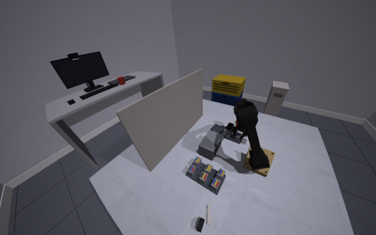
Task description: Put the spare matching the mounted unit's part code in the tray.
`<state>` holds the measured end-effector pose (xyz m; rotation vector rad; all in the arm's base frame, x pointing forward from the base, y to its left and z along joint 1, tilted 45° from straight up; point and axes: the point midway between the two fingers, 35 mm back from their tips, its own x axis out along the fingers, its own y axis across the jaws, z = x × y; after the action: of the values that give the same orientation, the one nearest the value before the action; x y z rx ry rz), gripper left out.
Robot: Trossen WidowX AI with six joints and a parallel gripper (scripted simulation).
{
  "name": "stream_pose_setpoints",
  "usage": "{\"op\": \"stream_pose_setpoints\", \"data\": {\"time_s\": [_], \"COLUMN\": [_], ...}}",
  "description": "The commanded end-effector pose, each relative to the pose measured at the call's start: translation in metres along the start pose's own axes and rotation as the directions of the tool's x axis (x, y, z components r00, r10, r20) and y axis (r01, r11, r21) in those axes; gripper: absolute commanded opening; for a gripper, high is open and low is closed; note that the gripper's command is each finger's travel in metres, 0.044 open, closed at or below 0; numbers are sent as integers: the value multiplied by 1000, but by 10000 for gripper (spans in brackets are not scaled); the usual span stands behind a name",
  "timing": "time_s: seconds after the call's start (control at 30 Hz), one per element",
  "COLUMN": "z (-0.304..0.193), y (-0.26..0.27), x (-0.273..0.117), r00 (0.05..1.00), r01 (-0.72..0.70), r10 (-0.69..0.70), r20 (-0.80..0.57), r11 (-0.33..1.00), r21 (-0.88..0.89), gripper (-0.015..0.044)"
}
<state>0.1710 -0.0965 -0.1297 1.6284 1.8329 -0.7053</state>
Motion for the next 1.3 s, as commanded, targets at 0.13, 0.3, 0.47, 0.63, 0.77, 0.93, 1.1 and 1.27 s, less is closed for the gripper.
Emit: {"op": "stream_pose_setpoints", "data": {"time_s": [0.13, 0.3, 0.47, 0.63, 0.77, 0.93, 1.1, 1.27], "z": [0, 2, 1, 0, 0, -1, -4, -6], "y": [0, 2, 1, 0, 0, 0, -5, -8], "x": [-1, -29, -63, -79, -79, -85, -117, -132], "r00": [1000, 1000, 1000, 1000, 1000, 1000, 1000, 1000], "r01": [0, 0, 0, 0, 0, -2, 0, 1], "r10": [0, 0, 0, 0, 0, 2, 0, -1], "r20": [0, 0, -1, -2, -2, -4, -2, -1], "r11": [1000, 1000, 1000, 1000, 1000, 1000, 1000, 1000], "r21": [0, 2, 3, 4, 4, 7, 6, 5], "gripper": [0, 0, 0, 0, 0, 0, 0, 0]}}
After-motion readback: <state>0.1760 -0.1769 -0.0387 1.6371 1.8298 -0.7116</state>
